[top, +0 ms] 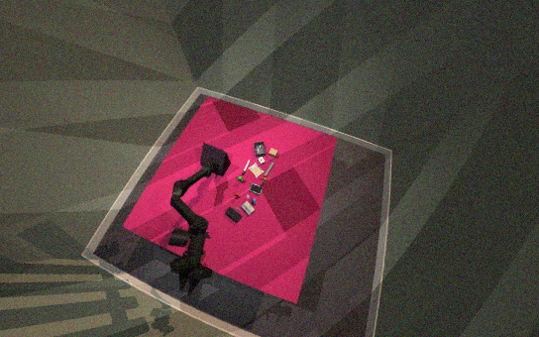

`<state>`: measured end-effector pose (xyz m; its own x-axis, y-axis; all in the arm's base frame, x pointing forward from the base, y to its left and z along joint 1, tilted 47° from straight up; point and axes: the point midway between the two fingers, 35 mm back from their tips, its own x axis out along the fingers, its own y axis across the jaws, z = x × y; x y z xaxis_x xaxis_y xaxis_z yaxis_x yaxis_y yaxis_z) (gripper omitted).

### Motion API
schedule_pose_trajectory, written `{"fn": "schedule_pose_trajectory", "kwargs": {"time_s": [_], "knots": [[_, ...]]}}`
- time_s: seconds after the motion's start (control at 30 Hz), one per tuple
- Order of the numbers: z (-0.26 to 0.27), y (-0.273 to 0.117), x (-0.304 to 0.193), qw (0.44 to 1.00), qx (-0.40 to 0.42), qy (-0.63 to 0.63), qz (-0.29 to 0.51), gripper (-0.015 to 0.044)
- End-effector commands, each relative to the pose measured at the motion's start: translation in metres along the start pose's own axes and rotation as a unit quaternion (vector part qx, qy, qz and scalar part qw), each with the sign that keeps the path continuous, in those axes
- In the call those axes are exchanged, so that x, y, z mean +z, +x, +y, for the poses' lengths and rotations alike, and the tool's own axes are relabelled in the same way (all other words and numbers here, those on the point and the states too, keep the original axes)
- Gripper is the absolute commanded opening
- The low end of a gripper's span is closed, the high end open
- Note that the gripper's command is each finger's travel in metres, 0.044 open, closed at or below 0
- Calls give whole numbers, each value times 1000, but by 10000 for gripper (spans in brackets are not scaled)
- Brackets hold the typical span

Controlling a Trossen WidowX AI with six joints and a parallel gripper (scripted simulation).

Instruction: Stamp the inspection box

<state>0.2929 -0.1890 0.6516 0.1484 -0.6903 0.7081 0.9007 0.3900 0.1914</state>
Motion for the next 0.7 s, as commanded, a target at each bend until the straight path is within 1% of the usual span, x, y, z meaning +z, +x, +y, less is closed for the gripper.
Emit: {"fn": "schedule_pose_trajectory", "kwargs": {"time_s": [0.0, 0.13, 0.3, 0.5, 0.67], "knots": [[41, -22, -55, 995, 60, -14, 78, 225], [79, -57, -106, 980, 121, -27, 158, 225], [115, -114, -166, 947, 188, -50, 257, 225], [137, -199, -227, 889, 254, -88, 371, 225], [138, -276, -268, 829, 295, -129, 457, 225]]}}
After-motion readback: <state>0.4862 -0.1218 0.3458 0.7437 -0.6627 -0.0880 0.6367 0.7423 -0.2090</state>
